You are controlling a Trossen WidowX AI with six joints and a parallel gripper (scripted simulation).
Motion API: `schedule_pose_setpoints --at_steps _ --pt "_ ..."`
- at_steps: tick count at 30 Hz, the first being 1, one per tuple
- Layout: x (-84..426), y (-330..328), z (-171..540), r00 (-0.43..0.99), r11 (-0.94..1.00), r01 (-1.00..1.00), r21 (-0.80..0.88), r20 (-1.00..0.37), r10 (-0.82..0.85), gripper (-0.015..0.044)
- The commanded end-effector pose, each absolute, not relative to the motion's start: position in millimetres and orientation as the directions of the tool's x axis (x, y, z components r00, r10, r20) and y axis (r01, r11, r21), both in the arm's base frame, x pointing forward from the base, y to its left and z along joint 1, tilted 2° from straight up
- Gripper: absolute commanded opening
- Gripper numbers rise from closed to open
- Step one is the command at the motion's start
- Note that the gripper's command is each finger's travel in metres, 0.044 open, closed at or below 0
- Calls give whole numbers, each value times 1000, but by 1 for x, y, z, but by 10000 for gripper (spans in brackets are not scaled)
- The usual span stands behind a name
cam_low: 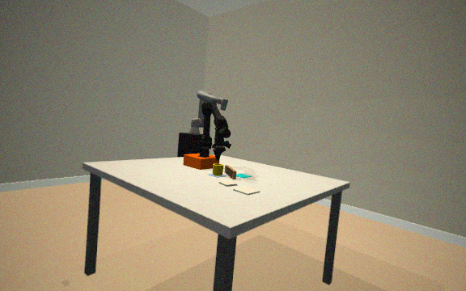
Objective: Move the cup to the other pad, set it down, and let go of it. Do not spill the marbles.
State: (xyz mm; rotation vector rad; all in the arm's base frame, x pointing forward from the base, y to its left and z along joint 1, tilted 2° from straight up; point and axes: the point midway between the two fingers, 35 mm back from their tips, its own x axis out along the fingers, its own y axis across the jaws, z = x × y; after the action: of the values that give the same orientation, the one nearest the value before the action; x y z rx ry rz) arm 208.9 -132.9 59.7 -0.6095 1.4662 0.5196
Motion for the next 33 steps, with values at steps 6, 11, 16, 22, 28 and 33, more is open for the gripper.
schedule_pose_setpoints --at_steps 6,11,16,22,28,33 --pt "208 -133 42 32 743 -667 -48 -999 -36 166" --pt "209 -134 33 32 743 -667 -48 -999 -36 166" --pt "209 -134 25 32 743 -667 -48 -999 -36 166" --pt "209 -134 15 32 743 -667 -48 -999 -36 166" --pt "209 -133 6 32 743 -667 -48 -999 -36 166" --pt "208 -133 -1 32 743 -667 -48 -999 -36 166"
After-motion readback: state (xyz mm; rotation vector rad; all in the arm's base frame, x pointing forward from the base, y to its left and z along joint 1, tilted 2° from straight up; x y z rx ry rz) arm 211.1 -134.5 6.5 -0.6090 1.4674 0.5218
